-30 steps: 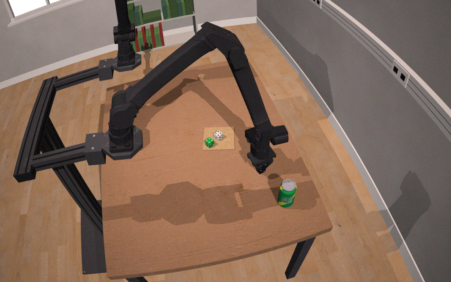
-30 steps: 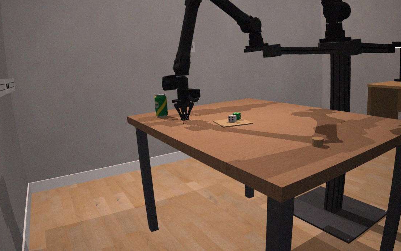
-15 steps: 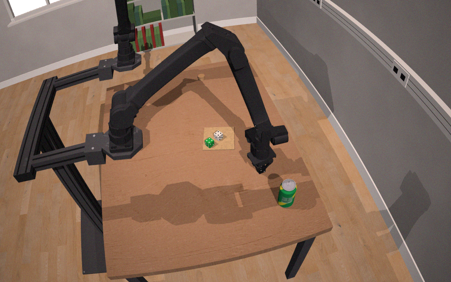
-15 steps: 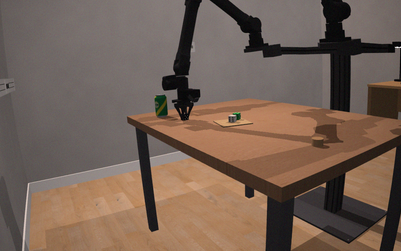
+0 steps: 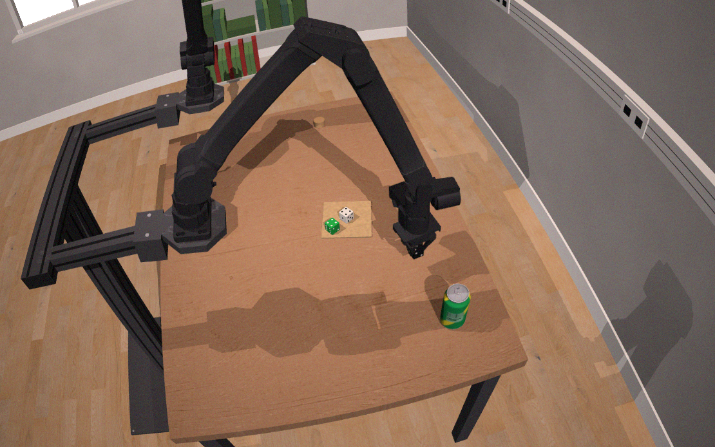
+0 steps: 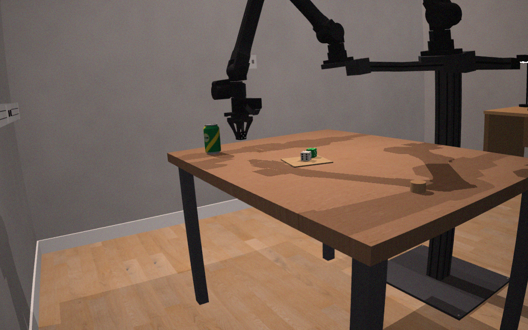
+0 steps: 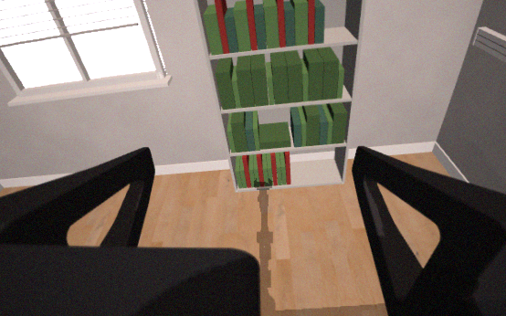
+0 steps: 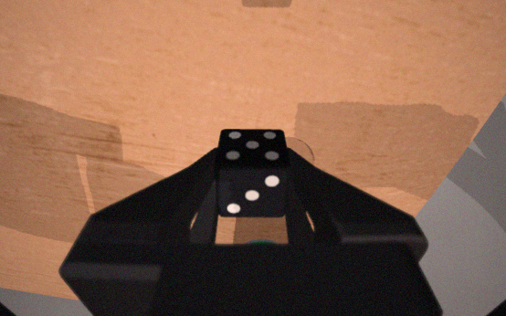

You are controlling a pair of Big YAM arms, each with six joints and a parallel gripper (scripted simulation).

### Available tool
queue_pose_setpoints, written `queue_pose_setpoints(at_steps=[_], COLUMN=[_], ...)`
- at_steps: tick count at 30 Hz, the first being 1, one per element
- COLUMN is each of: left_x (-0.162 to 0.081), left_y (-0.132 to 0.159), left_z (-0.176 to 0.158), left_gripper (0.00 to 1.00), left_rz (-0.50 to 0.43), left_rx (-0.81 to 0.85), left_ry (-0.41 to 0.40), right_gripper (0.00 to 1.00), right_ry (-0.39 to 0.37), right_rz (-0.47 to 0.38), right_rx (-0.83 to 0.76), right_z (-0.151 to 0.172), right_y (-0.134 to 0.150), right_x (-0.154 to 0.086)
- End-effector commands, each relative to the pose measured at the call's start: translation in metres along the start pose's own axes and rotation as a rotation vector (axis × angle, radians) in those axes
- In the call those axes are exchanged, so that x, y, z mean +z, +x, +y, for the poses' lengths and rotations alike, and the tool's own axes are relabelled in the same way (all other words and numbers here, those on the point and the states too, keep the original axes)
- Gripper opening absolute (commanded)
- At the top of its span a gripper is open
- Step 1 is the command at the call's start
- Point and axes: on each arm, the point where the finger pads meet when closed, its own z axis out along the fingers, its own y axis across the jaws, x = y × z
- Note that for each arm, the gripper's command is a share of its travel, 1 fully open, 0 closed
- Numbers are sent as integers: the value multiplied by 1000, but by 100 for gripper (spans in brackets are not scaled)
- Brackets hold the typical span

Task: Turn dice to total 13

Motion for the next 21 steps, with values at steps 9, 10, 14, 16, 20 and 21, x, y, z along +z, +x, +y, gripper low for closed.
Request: queue_pose_setpoints(at_steps=[9,10,14,16,20,21], left_x=[2,2,2,2,2,2], left_y=[-38,-38,-38,-38,-38,-38], left_z=[2,2,2,2,2,2], left_gripper=[100,100,100,100,100,100], left_rz=[-67,-67,-67,-67,-67,-67], left_rx=[15,15,15,15,15,15], left_ry=[-1,-1,-1,-1,-1,-1], right_gripper=[26,26,26,26,26,26], right_ry=[-44,-41,-8,-8,-2,-2], right_rz=[-9,-9,-3,-3,-2,-2], right_rx=[2,2,3,4,42,64], right_z=[16,14,-4,-4,-8,-8], right_y=[-6,-6,-2,-2,-2,-2], right_x=[-20,-20,-24,-24,-25,-25])
